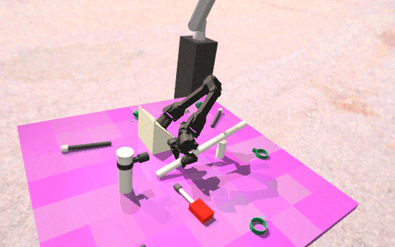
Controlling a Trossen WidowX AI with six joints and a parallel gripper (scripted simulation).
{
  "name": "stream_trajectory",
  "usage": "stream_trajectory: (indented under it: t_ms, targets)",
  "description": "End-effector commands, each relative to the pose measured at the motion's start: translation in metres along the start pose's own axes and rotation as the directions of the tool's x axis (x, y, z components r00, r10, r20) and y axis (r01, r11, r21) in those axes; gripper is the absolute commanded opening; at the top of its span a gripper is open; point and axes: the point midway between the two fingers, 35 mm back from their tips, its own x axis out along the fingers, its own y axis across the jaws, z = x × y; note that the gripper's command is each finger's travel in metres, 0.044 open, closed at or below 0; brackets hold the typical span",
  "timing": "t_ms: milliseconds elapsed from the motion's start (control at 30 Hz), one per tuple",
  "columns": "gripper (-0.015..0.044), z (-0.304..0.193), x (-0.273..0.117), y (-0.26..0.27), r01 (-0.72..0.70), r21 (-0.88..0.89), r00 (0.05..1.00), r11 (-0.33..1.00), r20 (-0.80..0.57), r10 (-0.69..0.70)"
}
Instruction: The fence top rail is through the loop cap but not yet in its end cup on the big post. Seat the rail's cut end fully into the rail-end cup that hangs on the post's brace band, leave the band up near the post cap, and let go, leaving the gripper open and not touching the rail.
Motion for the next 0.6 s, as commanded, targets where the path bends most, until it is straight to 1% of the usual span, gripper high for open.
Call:
stream_trajectory:
  t_ms: [0,467,567]
  targets:
    - [0.0217,0.0000,0.0013,0.0003,-0.001,0.006,1.000,1.000,0.005,0.001]
    - [0.0123,0.0000,0.0013,0.0003,-0.001,0.006,1.000,1.000,0.005,0.001]
    - [0.0045,-0.0001,-0.0007,-0.0005,-0.001,0.006,1.000,1.000,0.005,0.001]
